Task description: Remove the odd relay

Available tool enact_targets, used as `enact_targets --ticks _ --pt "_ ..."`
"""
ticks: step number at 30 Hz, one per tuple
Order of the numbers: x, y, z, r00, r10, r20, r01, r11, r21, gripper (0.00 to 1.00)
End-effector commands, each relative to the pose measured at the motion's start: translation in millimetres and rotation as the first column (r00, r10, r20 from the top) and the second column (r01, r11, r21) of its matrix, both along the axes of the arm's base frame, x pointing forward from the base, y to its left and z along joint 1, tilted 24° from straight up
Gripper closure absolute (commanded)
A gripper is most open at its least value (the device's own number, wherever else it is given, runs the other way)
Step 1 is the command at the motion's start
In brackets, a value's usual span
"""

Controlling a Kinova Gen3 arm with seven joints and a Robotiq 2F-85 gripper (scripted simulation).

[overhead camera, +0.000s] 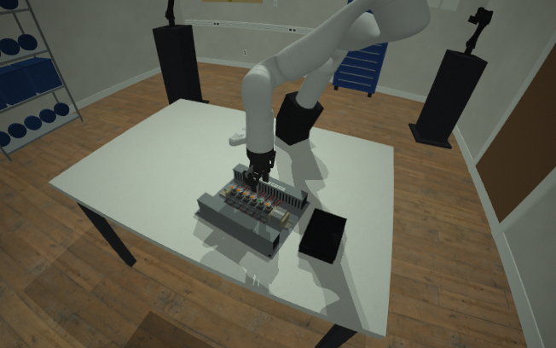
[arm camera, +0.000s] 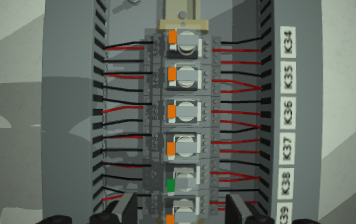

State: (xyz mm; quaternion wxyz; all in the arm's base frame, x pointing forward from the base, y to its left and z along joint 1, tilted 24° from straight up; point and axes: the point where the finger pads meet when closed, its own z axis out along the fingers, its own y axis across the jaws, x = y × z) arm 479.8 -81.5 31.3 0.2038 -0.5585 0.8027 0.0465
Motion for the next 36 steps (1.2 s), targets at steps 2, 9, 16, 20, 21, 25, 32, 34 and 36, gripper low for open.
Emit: enact_targets --ticks 2,9,16,20,21,25,32,34,36 --pt "0.3 -0.5 0.7 1.000 -0.001 0.002 0.001 1.000 0.000 0.39" --pt "0.5 -0.2 0.2 1.000 -0.001 0.002 0.001 1.000 0.000 0.39" --pt "1.9 2.4 -4.4 1.000 -0.001 0.002 0.001 1.000 0.000 0.39" --pt "1.9 2.6 -4.6 1.000 -0.001 0.002 0.001 1.000 0.000 0.39" --pt "1.9 2.6 -4.6 1.000 -0.001 0.002 0.001 1.000 0.000 0.39" --pt "1.9 2.6 -4.6 1.000 -0.001 0.002 0.001 1.000 0.000 0.39" --pt "1.9 2.6 -4.6 1.000 -0.001 0.002 0.001 1.000 0.000 0.39" --pt "1.9 2.6 -4.6 1.000 -0.001 0.002 0.001 1.000 0.000 0.39" --pt "1.9 2.6 -4.6 1.000 -0.001 0.002 0.001 1.000 0.000 0.39"
